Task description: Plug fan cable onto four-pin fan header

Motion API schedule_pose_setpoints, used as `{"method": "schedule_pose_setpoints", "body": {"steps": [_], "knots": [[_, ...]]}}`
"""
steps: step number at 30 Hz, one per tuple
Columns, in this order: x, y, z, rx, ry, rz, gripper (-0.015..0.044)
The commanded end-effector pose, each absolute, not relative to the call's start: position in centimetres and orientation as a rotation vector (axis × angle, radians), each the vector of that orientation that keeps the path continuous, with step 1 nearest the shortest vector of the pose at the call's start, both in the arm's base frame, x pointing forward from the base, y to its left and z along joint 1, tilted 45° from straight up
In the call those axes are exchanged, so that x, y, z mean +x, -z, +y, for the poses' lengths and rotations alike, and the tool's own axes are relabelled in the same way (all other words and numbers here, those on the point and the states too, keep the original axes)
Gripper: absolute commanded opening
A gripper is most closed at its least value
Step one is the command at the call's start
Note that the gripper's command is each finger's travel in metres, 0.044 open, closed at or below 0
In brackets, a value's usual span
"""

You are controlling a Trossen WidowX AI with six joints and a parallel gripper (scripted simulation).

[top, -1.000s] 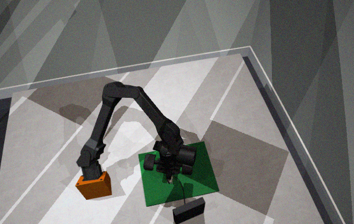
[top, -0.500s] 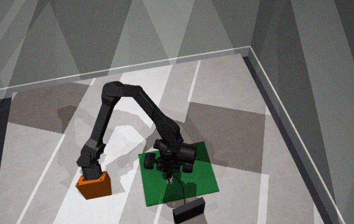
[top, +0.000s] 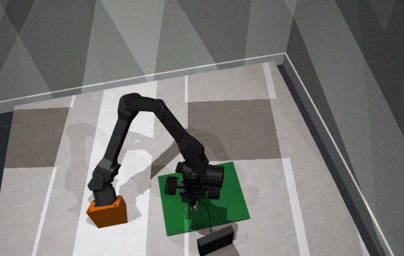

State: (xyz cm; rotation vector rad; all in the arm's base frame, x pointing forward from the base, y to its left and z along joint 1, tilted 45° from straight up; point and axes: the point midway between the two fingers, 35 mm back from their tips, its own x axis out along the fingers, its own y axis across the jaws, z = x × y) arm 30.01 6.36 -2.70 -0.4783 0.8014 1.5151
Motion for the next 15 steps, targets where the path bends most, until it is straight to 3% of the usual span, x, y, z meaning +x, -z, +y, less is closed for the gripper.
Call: {"method": "schedule_pose_setpoints", "body": {"steps": [1,15], "knots": [[29.93,2.96,6.57,-0.467,-1.513,0.803,0.0],[30.04,2.91,6.65,-0.467,-1.513,0.803,0.0]]}}
